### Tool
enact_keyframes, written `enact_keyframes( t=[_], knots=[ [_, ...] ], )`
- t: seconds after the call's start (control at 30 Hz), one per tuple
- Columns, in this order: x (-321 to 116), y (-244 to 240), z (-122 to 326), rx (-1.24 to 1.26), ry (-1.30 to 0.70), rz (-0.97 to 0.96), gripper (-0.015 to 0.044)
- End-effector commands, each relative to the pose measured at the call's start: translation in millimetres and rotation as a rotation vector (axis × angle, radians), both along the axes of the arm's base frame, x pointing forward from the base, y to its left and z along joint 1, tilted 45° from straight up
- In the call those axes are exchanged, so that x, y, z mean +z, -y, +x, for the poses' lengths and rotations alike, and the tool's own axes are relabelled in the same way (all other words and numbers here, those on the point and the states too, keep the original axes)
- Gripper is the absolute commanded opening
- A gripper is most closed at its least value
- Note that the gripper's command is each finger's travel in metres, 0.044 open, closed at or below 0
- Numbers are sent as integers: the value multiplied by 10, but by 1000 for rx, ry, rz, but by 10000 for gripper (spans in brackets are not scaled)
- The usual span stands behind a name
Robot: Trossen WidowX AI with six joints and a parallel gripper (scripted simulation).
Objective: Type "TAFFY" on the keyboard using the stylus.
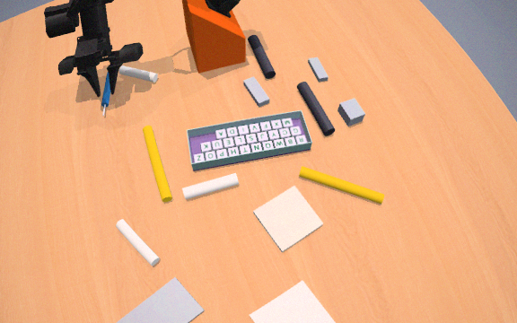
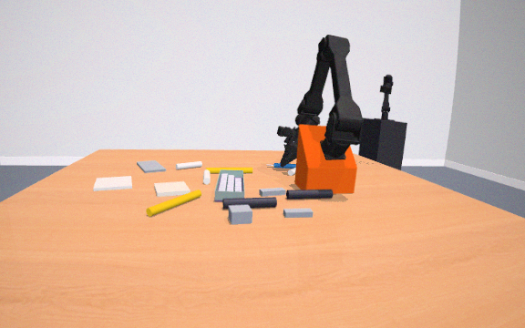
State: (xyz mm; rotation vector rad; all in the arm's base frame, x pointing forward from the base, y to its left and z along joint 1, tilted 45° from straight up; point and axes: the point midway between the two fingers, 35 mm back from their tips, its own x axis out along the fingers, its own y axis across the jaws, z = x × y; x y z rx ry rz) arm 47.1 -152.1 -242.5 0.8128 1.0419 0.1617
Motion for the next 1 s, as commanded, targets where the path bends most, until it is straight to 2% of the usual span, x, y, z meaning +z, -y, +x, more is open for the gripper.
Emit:
enact_keyframes(
  t=[0.0,0.07,0.2,0.4,0.63,0.97],
  knots=[
    [-12,-24,0,4,1,2,150],
    [-12,-24,0,4,1,2,150],
    [-4,-7,1,0,0,2,45],
    [-4,-7,1,0,0,2,5],
    [34,34,-2,0,0,2,0],
    [362,337,-17,-1,2,2,0]
  ],
)
